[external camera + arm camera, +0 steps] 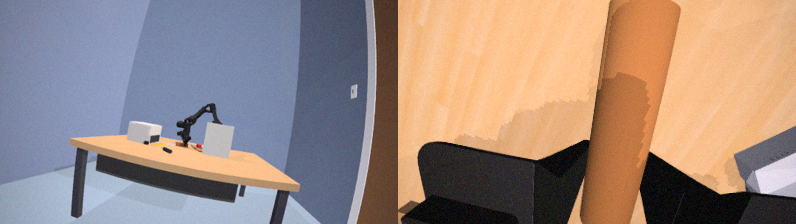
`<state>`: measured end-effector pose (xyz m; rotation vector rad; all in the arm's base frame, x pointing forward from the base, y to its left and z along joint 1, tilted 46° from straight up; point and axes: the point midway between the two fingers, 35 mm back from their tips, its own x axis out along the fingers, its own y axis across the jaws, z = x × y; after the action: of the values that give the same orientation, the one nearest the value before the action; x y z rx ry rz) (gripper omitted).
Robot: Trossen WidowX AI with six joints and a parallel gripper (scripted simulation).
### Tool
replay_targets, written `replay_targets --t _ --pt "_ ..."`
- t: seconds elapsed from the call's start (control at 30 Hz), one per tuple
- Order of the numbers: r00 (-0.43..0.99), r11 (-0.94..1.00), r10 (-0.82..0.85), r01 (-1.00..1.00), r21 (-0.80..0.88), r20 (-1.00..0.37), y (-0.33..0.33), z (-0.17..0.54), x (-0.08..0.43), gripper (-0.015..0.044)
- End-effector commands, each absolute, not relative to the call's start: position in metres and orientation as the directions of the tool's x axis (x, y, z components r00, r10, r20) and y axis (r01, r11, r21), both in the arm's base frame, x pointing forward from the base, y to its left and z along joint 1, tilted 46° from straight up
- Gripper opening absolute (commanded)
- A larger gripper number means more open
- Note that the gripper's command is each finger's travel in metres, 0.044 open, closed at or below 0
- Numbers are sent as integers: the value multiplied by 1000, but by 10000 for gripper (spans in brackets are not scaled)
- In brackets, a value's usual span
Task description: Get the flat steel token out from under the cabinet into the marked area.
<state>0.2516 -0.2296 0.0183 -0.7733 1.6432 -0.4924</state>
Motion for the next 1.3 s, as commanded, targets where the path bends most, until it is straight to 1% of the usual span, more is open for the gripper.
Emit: replay_targets --t 0.0,1.27 --pt "-84 689 -719 -216 -692 -690 -230 17 259 0" --pt "-82 689 -719 -214 -692 -691 -226 8 303 0"
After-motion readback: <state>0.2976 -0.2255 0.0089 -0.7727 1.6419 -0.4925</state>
